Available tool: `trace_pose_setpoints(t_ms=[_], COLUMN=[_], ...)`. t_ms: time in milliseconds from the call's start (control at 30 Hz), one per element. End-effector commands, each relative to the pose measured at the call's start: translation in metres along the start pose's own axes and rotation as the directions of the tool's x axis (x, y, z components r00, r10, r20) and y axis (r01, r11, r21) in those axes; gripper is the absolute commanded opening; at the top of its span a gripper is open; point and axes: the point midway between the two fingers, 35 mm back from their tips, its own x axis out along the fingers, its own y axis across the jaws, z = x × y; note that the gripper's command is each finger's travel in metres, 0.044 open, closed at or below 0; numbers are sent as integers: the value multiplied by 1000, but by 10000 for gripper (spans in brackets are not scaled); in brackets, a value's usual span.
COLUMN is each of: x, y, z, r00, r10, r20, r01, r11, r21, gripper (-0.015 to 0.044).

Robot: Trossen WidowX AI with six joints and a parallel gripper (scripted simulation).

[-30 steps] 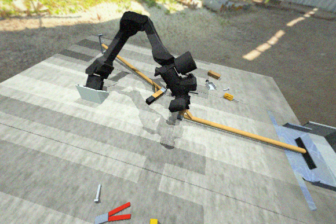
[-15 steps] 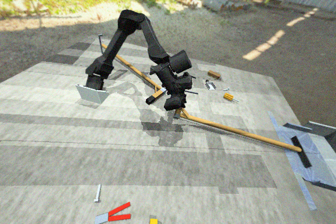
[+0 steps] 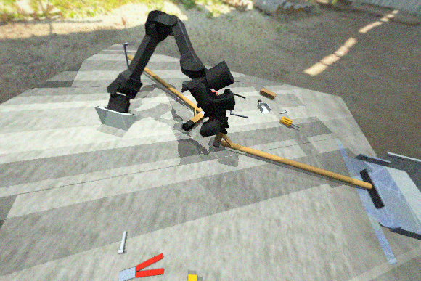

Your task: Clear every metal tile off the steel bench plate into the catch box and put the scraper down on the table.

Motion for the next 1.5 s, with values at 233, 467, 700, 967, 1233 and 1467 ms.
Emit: trace_pose_setpoints(t_ms=[233,467,700,967,1233,1467], x=[-11,-15,-20,-25,-30,-34], y=[2,2,3,4,4,5], z=[-8,-16,-23,-32,-40,-48], r00=[1000,1000,1000,1000,1000,1000], r10=[4,4,4,4,4,5], r20=[12,12,13,13,14,15], r01=[-4,-4,-4,-4,-4,-5], r11=[1000,1000,1000,1000,1000,1000], r21=[-11,-10,-10,-9,-8,-7], gripper=[0,0,0,0,0,0])
